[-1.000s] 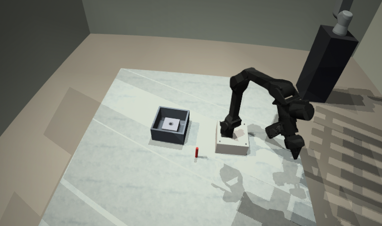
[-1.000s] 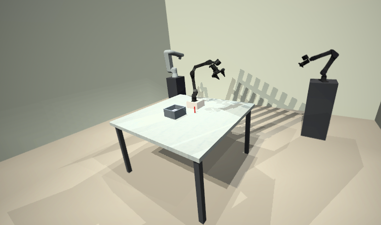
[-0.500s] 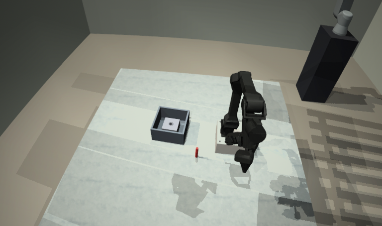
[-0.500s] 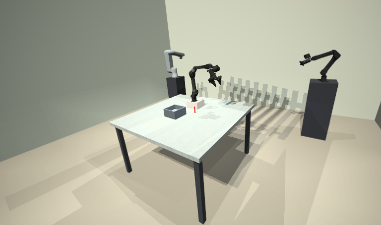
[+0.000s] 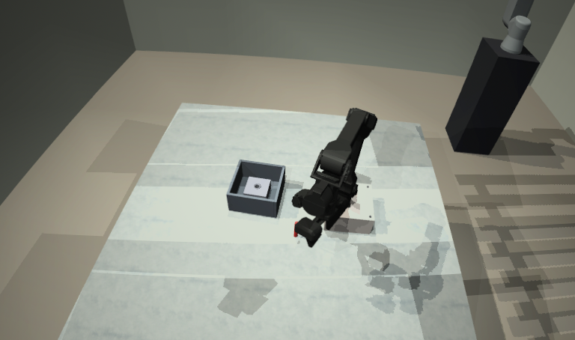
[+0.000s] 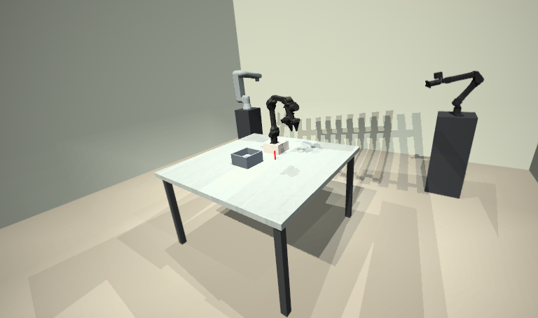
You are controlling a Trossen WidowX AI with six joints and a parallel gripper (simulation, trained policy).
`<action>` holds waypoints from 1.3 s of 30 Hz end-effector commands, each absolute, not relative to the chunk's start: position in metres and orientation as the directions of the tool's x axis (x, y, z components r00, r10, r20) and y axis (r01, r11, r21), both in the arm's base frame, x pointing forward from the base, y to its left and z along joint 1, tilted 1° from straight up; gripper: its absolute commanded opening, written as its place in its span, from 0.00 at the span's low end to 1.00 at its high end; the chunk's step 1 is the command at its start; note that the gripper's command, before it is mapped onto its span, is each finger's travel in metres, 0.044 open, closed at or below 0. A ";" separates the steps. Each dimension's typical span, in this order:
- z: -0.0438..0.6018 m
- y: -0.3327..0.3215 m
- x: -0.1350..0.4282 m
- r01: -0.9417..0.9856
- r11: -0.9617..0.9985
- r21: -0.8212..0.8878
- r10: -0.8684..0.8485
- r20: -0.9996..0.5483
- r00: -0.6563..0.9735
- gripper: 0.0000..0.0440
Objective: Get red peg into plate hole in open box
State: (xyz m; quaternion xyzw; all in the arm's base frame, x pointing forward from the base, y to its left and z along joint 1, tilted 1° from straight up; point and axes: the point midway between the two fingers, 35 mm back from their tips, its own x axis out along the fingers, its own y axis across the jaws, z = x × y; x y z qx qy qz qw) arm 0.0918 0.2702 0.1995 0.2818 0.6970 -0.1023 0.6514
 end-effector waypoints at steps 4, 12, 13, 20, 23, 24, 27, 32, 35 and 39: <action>0.174 0.232 0.125 0.585 0.799 0.139 0.163 -0.987 0.012 1.00; 0.141 0.188 0.146 0.643 0.766 0.009 0.038 -0.999 -0.031 1.00; 0.137 0.183 0.148 0.649 0.761 -0.008 0.023 -0.999 -0.039 1.00; 0.109 0.154 0.151 0.670 0.733 -0.119 -0.071 -0.993 -0.099 1.00; 0.098 0.145 0.152 0.671 0.724 -0.157 -0.101 -0.987 -0.122 1.00; 0.094 0.143 0.152 0.671 0.722 -0.168 -0.110 -0.986 -0.128 1.00; 0.083 0.137 0.152 0.669 0.717 -0.195 -0.132 -0.981 -0.144 1.00; 0.066 0.130 0.154 0.663 0.714 -0.225 -0.158 -0.974 -0.160 1.00; 0.055 0.128 0.155 0.659 0.715 -0.235 -0.168 -0.972 -0.164 1.00; 0.041 0.125 0.156 0.653 0.717 -0.242 -0.178 -0.970 -0.163 1.00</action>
